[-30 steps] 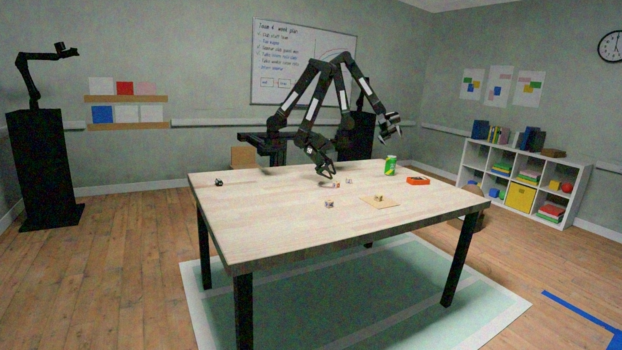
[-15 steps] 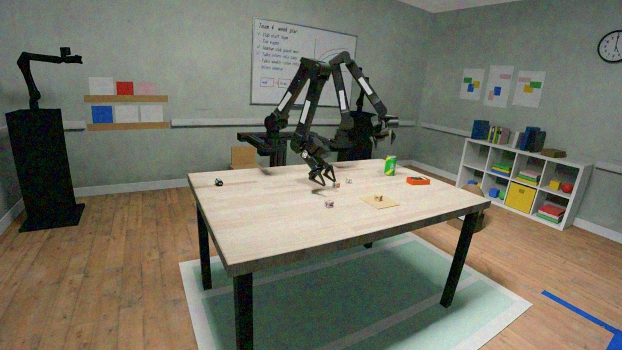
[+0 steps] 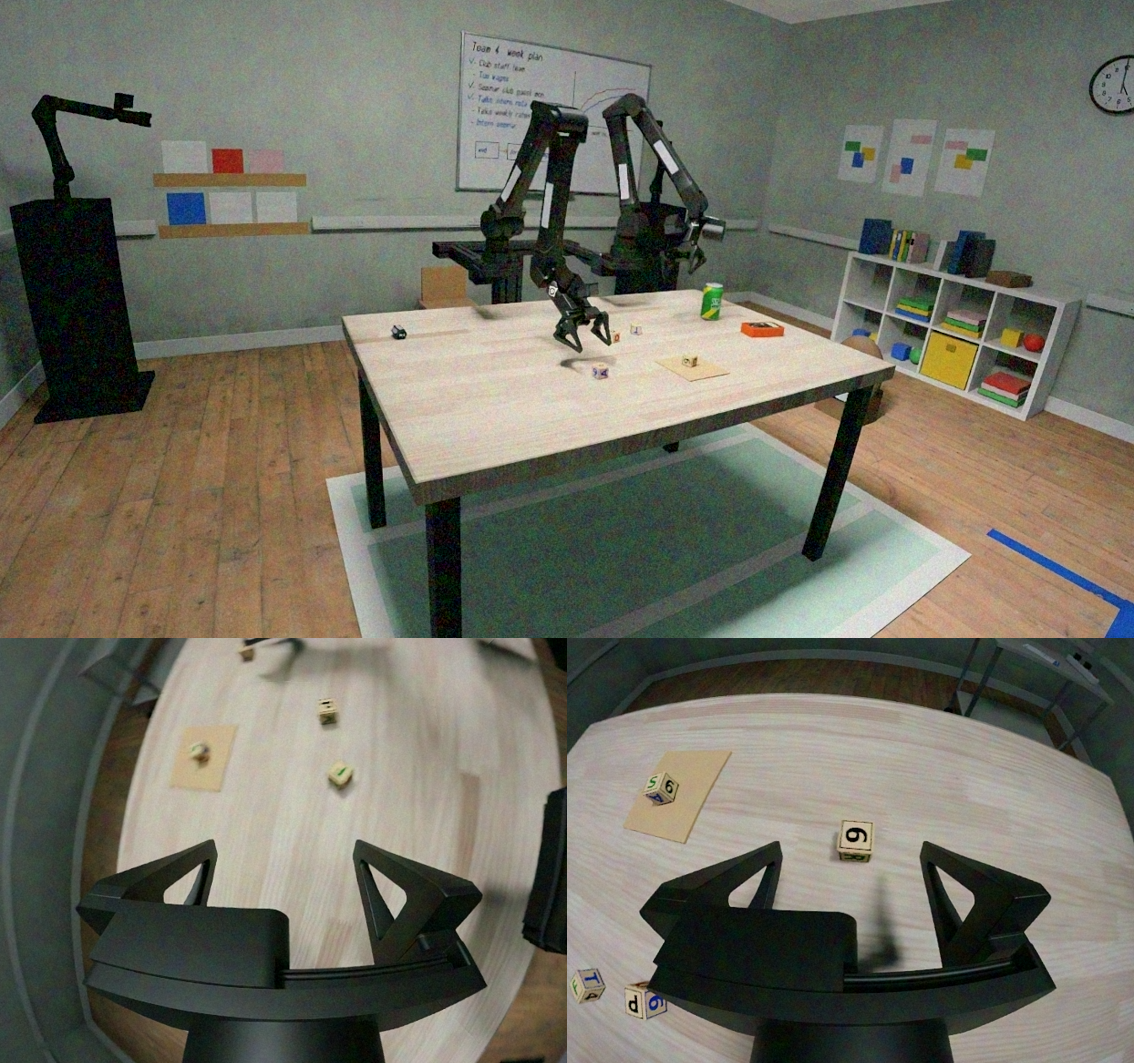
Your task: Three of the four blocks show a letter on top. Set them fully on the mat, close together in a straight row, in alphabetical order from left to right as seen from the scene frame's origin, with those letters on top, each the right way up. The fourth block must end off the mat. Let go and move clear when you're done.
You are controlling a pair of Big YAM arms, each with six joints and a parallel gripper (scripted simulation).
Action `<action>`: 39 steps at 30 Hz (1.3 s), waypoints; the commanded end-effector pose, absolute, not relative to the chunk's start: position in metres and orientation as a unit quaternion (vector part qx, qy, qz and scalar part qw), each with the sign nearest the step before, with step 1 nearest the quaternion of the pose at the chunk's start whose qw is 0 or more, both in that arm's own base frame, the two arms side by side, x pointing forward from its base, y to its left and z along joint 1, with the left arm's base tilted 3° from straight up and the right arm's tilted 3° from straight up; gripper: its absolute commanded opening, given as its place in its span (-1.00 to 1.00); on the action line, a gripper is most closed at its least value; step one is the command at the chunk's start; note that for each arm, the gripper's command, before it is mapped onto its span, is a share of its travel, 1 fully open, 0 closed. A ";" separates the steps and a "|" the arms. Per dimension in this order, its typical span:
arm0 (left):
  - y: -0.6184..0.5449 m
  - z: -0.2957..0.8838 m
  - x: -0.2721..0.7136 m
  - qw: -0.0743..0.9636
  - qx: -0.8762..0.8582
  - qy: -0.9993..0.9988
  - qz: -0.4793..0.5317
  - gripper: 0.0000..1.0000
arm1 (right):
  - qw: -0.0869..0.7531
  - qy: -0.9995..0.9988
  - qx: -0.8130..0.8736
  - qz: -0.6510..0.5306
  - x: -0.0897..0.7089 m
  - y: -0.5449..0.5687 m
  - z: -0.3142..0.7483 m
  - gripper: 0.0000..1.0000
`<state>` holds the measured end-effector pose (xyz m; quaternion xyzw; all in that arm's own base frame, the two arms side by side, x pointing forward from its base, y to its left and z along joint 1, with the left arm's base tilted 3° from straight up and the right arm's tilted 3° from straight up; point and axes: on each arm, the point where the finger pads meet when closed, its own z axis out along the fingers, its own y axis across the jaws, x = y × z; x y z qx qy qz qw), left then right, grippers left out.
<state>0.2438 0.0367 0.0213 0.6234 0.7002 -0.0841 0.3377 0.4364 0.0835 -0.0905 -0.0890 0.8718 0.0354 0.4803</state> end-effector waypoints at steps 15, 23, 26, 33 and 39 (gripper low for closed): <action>-0.054 -0.006 0.252 0.217 0.758 0.582 -0.196 1.00 | 0.487 0.869 -0.086 0.034 0.445 0.082 -0.087 1.00; -0.081 -0.017 0.249 0.182 0.784 0.548 -0.227 1.00 | 0.487 0.869 -0.086 0.034 0.445 0.082 -0.087 1.00; -0.082 -0.018 0.249 0.179 0.786 0.545 -0.229 1.00 | 0.487 0.869 -0.086 0.034 0.445 0.082 -0.087 1.00; -0.078 -0.025 0.259 0.196 0.738 0.605 -0.224 1.00 | 0.497 0.861 -0.103 0.043 0.449 0.088 -0.082 1.00; -0.080 -0.034 0.275 0.231 0.681 0.660 -0.218 1.00 | 0.501 0.850 -0.140 0.085 0.446 0.107 -0.077 1.00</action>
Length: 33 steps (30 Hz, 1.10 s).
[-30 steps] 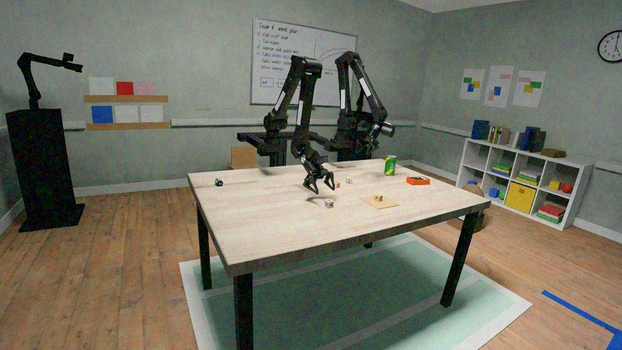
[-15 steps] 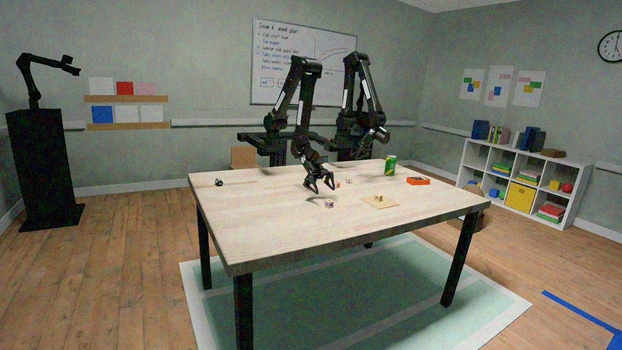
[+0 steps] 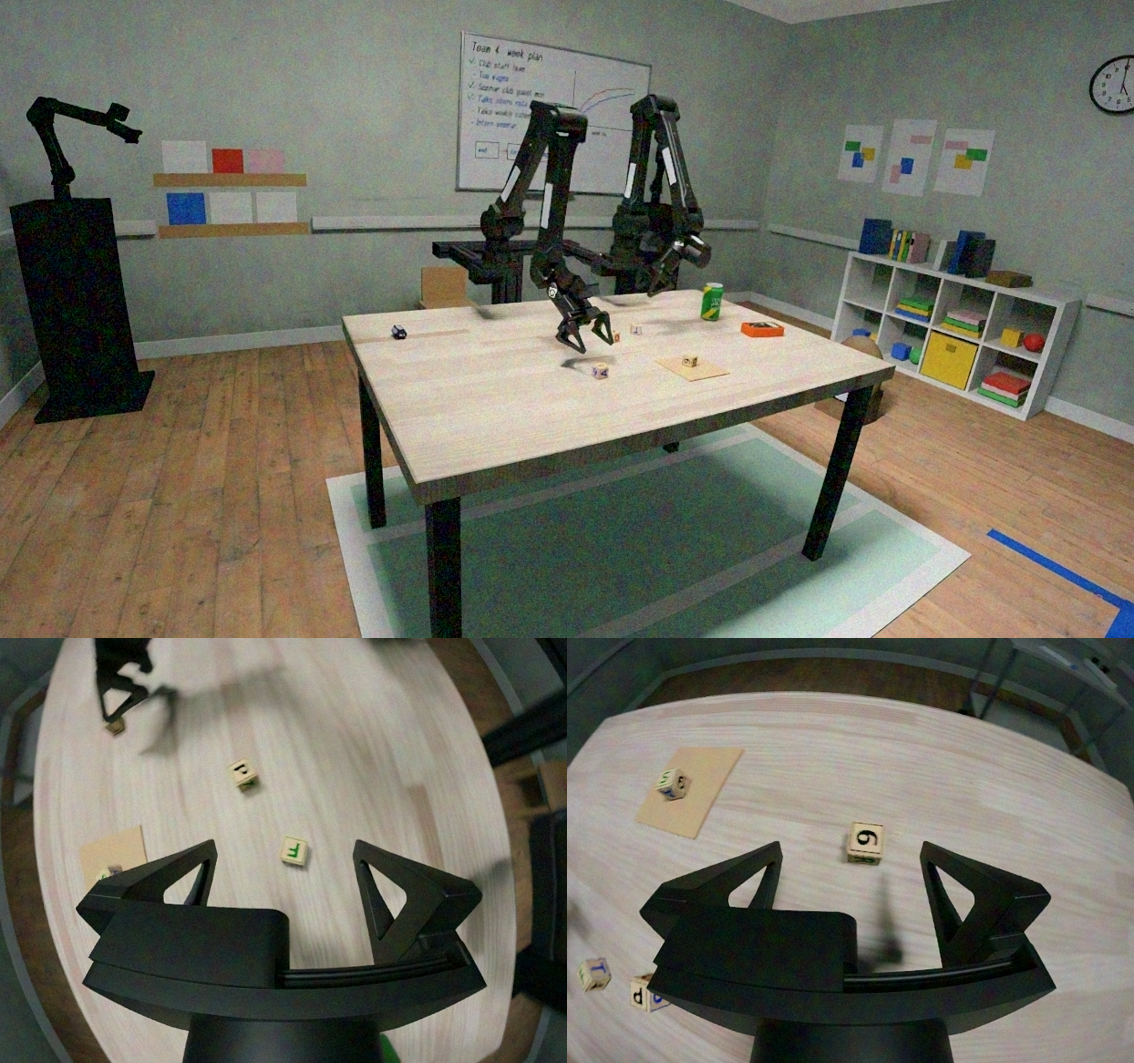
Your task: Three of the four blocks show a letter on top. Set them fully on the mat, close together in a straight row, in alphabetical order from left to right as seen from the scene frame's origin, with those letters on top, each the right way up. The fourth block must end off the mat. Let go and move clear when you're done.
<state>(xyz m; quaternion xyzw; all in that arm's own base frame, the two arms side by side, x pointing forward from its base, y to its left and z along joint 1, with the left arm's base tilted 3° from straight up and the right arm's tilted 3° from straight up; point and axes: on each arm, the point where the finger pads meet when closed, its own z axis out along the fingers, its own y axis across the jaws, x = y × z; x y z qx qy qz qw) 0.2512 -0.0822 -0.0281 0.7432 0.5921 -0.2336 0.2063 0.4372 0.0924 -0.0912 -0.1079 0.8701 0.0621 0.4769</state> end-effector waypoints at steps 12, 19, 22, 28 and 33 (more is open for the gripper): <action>-0.085 -0.041 0.307 0.284 0.602 0.718 -0.201 1.00 | 0.506 0.823 -0.200 0.164 0.437 0.139 -0.067 1.00; -0.090 -0.046 0.325 0.313 0.553 0.749 -0.189 1.00 | 0.508 0.800 -0.235 0.218 0.428 0.160 -0.057 1.00; -0.090 -0.045 0.330 0.319 0.547 0.752 -0.185 1.00 | 0.507 0.798 -0.237 0.225 0.427 0.161 -0.056 1.00; -0.091 -0.051 0.345 0.340 0.501 0.776 -0.174 1.00 | 0.507 0.793 -0.242 0.235 0.425 0.165 -0.054 1.00; -0.092 -0.054 0.358 0.359 0.463 0.794 -0.165 1.00 | 0.507 0.793 -0.243 0.236 0.425 0.165 -0.054 1.00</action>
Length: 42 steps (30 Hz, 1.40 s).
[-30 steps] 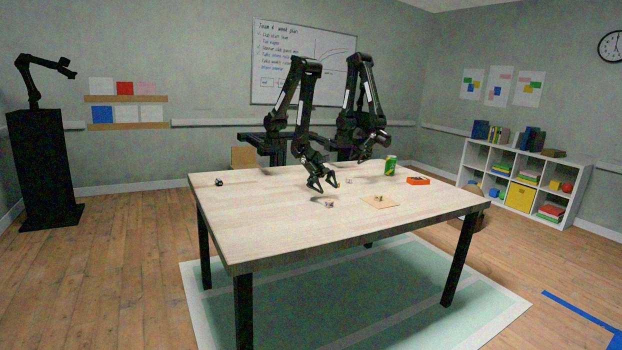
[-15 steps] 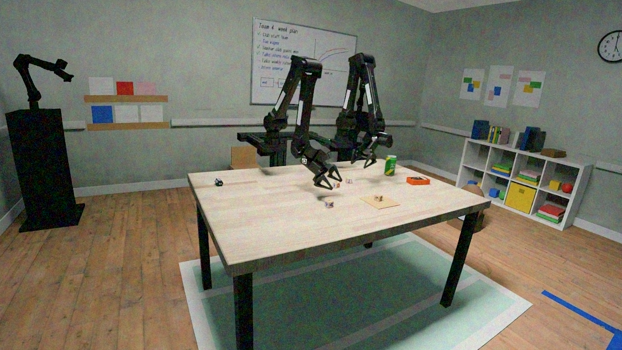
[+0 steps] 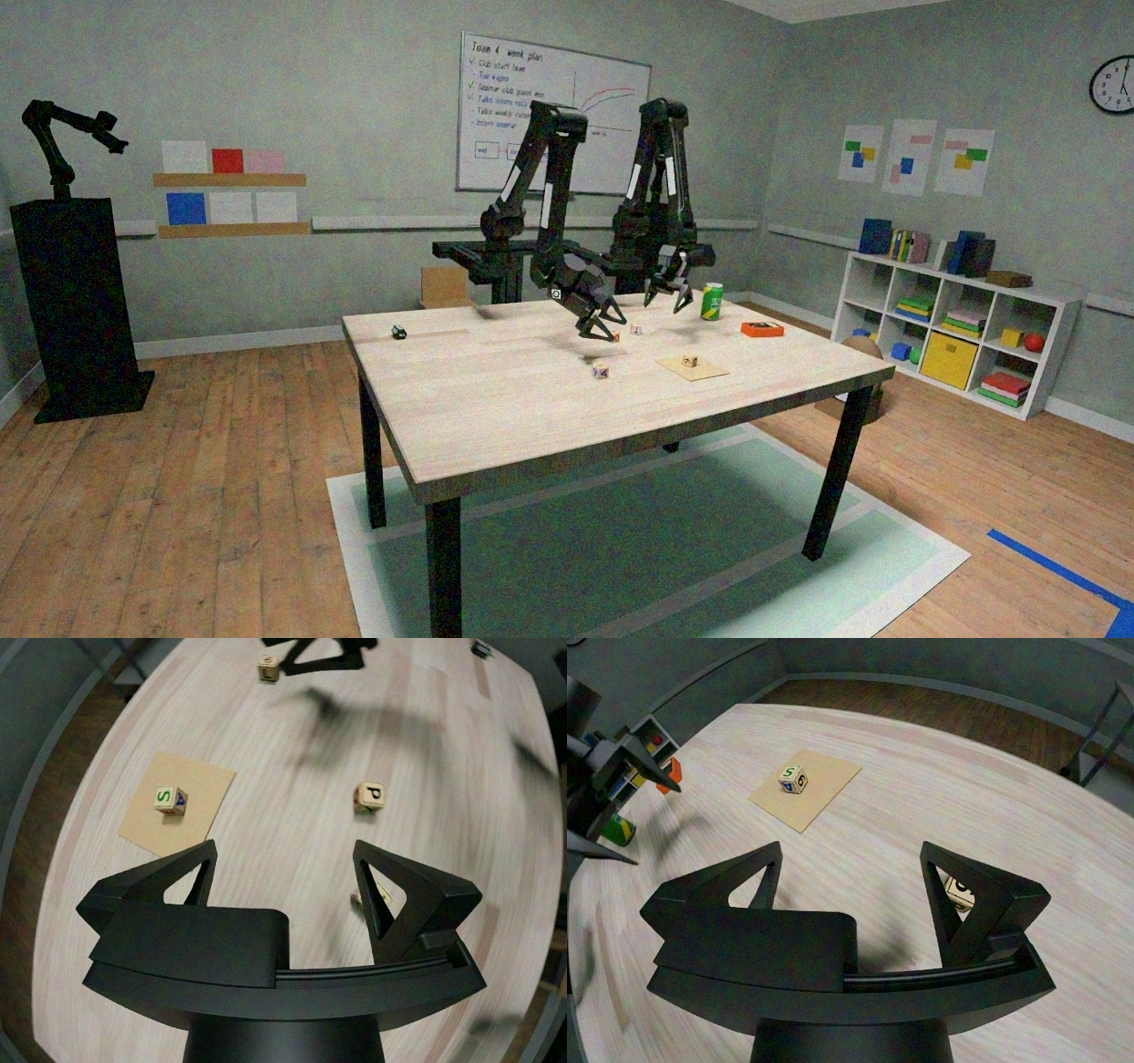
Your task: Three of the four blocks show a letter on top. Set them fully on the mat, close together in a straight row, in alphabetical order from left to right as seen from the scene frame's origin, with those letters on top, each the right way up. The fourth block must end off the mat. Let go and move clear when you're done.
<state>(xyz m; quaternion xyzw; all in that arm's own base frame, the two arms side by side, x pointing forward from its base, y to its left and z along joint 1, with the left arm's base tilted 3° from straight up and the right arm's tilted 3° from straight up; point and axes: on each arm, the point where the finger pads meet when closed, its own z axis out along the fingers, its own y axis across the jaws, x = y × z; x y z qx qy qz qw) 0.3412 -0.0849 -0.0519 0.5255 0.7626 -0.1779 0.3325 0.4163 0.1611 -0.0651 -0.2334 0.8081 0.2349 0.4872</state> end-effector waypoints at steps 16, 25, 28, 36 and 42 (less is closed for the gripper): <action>-0.096 -0.060 0.402 0.411 0.346 0.833 -0.135 1.00 | 0.500 0.798 -0.240 0.236 0.422 0.164 -0.057 1.00; -0.099 -0.063 0.429 0.438 0.277 0.847 -0.118 1.00 | 0.500 0.798 -0.240 0.236 0.422 0.164 -0.057 1.00; -0.100 -0.066 0.439 0.449 0.244 0.853 -0.110 1.00 | 0.500 0.798 -0.240 0.236 0.422 0.164 -0.057 1.00; -0.103 -0.074 0.466 0.471 0.153 0.865 -0.087 1.00 | 0.500 0.798 -0.240 0.236 0.422 0.164 -0.057 1.00; -0.104 -0.078 0.483 0.484 0.105 0.867 -0.066 1.00 | 0.500 0.798 -0.240 0.236 0.422 0.164 -0.057 1.00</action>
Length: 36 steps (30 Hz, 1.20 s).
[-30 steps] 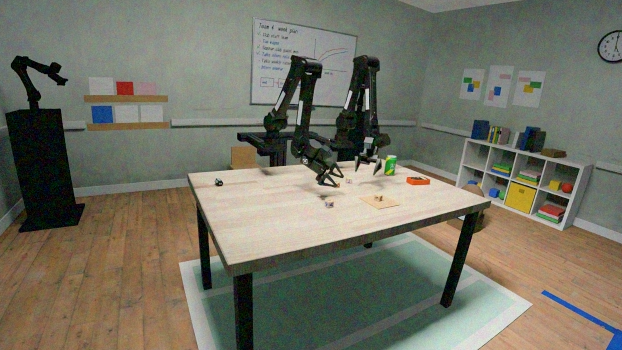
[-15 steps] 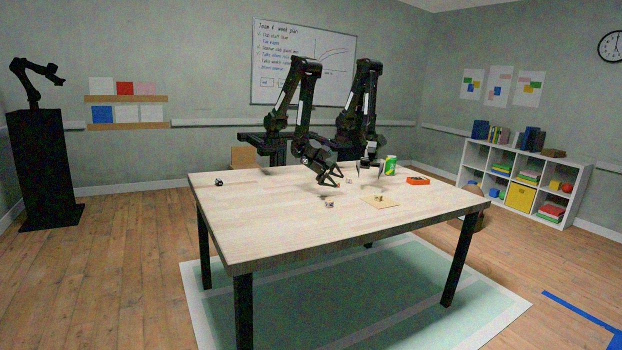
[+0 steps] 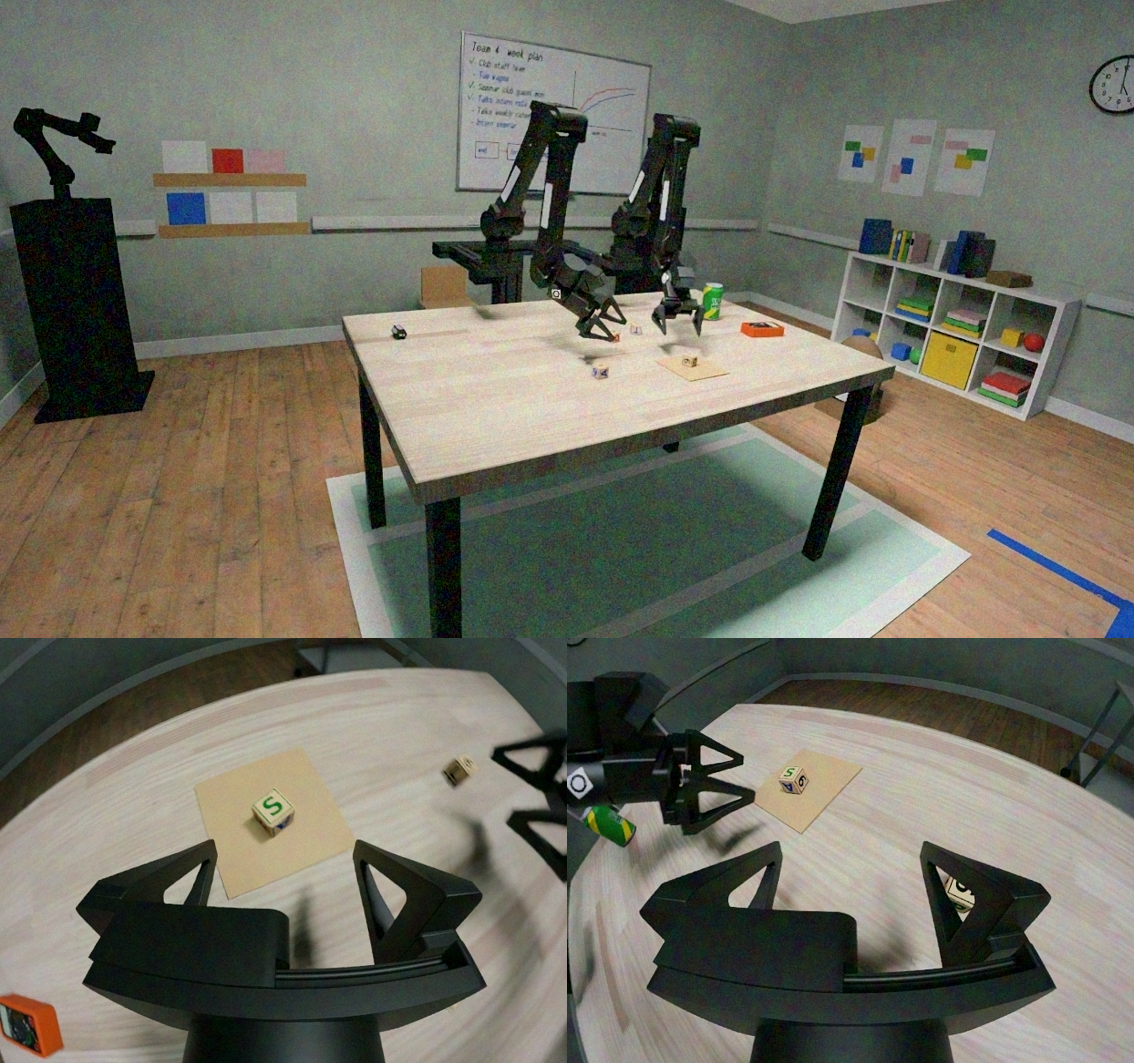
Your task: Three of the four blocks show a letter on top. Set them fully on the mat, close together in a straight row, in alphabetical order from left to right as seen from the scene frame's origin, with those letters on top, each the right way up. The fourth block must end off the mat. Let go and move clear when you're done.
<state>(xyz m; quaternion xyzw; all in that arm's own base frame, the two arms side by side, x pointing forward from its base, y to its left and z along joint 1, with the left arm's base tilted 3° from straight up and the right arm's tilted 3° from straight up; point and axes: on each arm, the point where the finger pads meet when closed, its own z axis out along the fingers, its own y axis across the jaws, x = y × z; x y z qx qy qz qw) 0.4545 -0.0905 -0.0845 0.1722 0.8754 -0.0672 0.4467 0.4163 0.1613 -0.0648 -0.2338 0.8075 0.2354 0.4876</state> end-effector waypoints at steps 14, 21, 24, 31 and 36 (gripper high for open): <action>-0.091 -0.073 0.496 0.450 0.175 0.876 -0.011 0.09 | 0.517 0.774 -0.278 0.237 0.429 0.161 -0.038 1.00; -0.092 -0.072 0.501 0.381 0.266 0.886 -0.005 0.09 | 0.527 0.743 -0.320 0.259 0.428 0.164 -0.018 1.00; -0.093 -0.073 0.502 0.352 0.300 0.887 -0.003 0.09 | 0.532 0.729 -0.337 0.268 0.426 0.164 -0.009 1.00; -0.096 -0.074 0.504 0.303 0.354 0.885 -0.001 0.09 | 0.540 0.703 -0.366 0.282 0.424 0.164 0.006 1.00; -0.104 -0.084 0.506 0.228 0.431 0.873 0.002 0.09 | 0.549 0.676 -0.391 0.296 0.422 0.164 0.021 1.00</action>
